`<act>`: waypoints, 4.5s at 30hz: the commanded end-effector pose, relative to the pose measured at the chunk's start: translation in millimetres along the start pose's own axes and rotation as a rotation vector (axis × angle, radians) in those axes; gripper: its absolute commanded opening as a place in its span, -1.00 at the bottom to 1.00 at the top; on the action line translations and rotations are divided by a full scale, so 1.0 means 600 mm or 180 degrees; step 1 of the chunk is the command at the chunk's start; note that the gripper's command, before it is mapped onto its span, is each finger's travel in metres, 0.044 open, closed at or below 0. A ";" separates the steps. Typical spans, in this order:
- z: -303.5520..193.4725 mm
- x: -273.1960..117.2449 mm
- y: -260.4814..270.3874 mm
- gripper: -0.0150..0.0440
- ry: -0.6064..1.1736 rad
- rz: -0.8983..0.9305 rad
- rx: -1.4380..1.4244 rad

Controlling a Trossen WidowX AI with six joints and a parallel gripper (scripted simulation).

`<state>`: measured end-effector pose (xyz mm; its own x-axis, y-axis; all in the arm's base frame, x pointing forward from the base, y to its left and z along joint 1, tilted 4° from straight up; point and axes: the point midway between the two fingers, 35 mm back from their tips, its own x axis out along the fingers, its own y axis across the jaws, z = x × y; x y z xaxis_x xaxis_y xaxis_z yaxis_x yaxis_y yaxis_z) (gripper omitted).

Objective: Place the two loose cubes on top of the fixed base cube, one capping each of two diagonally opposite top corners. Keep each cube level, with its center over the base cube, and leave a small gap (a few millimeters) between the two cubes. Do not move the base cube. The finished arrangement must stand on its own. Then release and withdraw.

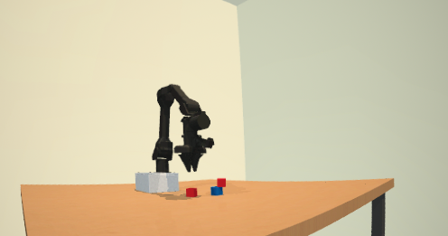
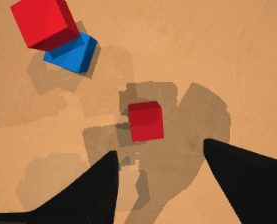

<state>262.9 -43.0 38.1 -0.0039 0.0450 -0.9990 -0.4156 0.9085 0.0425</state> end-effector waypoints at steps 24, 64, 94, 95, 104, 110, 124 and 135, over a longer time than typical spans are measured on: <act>-0.013 0.111 0.005 0.41 0.0064 0.0029 0.0007; -0.005 0.070 -0.001 -0.14 0.0061 0.0021 0.0022; 0.000 -0.043 0.011 -0.14 0.0061 0.0029 -0.0074; 0.004 -0.043 0.014 -0.14 0.0060 0.0029 -0.0106; 0.040 -0.037 0.043 -0.14 0.0050 0.0036 -0.0401; 0.063 -0.033 0.064 -0.14 0.0044 0.0042 -0.0598; 0.097 -0.023 0.103 -0.14 0.0036 0.0053 -0.0908; 0.093 0.025 0.104 -0.14 0.0036 0.0054 -0.0907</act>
<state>288.9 36.6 33.9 -0.0218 0.0482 -0.9986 -0.6560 0.7531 0.0507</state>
